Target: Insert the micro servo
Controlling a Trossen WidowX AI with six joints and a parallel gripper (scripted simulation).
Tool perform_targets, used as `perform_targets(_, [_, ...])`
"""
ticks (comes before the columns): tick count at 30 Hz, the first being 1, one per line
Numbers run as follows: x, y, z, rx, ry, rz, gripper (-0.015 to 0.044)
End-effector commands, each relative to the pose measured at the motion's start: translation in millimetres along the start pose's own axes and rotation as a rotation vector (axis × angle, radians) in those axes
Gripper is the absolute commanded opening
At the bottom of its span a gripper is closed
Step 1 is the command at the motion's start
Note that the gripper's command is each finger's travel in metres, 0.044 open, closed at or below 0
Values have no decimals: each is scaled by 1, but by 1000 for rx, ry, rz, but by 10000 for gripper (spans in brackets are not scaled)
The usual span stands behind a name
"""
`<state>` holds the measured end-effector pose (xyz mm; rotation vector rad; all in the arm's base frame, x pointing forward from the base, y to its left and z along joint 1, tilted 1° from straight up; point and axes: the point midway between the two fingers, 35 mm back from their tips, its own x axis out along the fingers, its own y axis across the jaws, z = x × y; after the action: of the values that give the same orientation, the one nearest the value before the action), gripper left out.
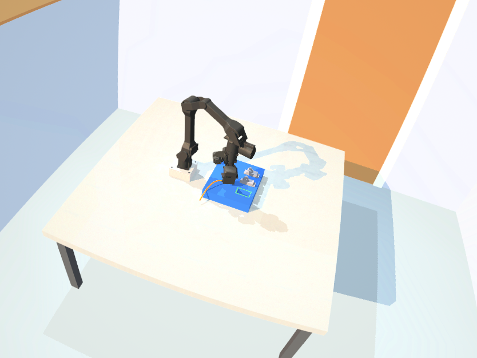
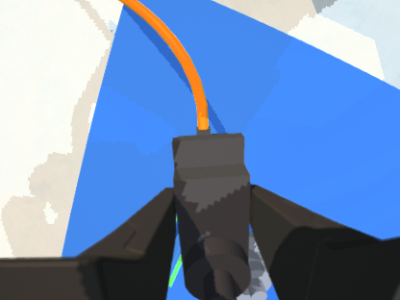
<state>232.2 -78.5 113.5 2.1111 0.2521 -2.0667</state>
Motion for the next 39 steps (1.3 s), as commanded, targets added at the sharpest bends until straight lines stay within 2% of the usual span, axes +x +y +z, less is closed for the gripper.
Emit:
perform_targets(1, [-2, 1, -2, 64, 8, 0, 0])
perform_targets(9, [-2, 1, -2, -22, 8, 0, 0])
perform_targets(39, [-2, 1, -2, -1058, 7, 5, 0])
